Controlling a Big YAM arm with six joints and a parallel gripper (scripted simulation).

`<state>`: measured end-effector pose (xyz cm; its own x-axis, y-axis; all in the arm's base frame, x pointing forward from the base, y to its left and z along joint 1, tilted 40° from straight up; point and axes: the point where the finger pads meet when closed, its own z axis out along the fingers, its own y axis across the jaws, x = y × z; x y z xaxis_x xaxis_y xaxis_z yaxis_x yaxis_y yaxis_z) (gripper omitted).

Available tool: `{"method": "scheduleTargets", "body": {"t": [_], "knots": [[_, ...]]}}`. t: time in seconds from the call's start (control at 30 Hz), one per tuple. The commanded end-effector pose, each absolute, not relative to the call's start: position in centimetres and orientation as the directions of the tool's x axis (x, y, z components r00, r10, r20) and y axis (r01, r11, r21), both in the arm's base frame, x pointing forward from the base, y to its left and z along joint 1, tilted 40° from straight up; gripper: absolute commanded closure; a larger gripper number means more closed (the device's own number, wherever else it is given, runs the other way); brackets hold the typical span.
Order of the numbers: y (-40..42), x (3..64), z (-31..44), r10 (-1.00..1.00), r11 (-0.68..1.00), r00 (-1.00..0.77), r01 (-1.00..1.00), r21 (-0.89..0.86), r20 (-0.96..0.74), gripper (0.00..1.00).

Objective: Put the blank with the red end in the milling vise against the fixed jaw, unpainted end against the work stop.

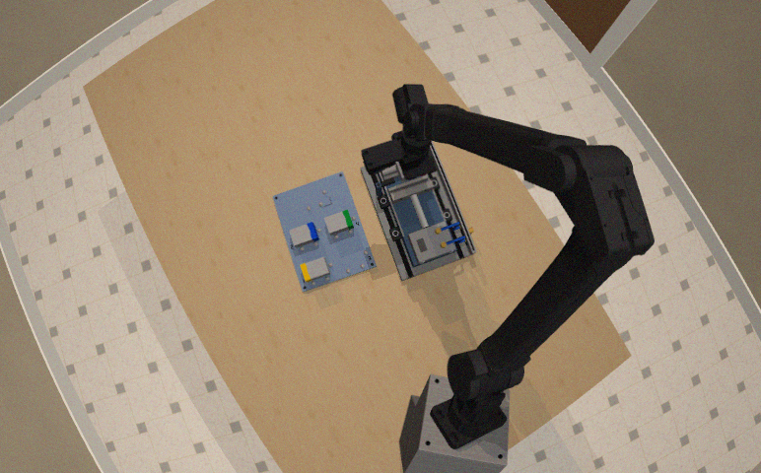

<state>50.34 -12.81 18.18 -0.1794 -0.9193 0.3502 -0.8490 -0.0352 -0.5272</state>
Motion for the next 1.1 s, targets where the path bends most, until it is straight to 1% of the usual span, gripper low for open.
{"method": "scheduleTargets", "body": {"t": [0.0, 1.07], "knots": [[-13.5, 51.7, 20.0, -0.916, -0.038, -0.197, -0.824, -0.565, 0.349, 1.00], [-13.4, 51.0, 18.2, -0.917, -0.047, -0.178, -0.841, -0.540, 0.357, 1.00]]}}
